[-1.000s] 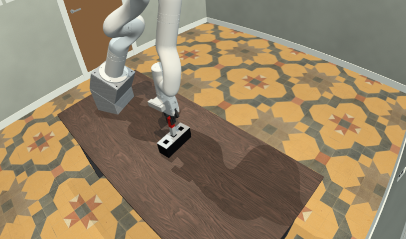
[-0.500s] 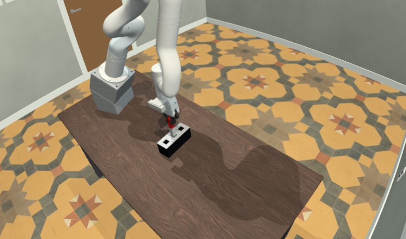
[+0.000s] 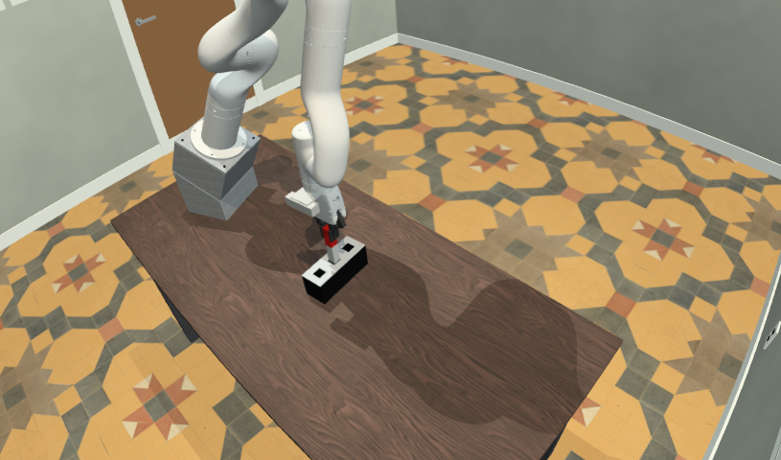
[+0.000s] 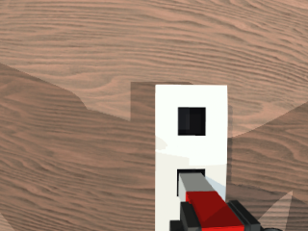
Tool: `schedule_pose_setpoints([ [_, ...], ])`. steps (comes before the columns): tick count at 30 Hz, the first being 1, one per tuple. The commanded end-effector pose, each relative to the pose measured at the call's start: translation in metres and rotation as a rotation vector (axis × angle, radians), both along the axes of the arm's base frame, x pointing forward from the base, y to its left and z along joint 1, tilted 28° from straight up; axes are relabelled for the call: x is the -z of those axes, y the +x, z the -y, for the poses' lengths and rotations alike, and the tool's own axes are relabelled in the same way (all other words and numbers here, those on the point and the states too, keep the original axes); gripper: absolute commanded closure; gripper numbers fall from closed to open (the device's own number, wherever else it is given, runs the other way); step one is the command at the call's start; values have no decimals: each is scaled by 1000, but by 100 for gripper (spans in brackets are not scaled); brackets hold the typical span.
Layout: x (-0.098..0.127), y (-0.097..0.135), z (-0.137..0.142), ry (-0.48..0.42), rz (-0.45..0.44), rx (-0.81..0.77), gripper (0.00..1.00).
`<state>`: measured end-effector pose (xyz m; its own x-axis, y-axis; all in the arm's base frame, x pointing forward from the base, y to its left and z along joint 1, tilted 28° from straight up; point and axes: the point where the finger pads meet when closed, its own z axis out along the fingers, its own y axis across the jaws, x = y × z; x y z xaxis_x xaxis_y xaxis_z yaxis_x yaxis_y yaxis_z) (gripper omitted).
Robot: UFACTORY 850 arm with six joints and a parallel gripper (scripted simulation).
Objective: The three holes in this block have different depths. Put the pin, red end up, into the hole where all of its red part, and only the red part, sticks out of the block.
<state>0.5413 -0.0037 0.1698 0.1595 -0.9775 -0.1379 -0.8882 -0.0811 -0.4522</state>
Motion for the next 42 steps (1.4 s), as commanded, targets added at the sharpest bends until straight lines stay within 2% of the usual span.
schedule_pose_setpoints([
  [1, -1, 1, 0, 0, 1, 0, 100],
  [42, 7, 3, -1, 0, 1, 0, 100],
])
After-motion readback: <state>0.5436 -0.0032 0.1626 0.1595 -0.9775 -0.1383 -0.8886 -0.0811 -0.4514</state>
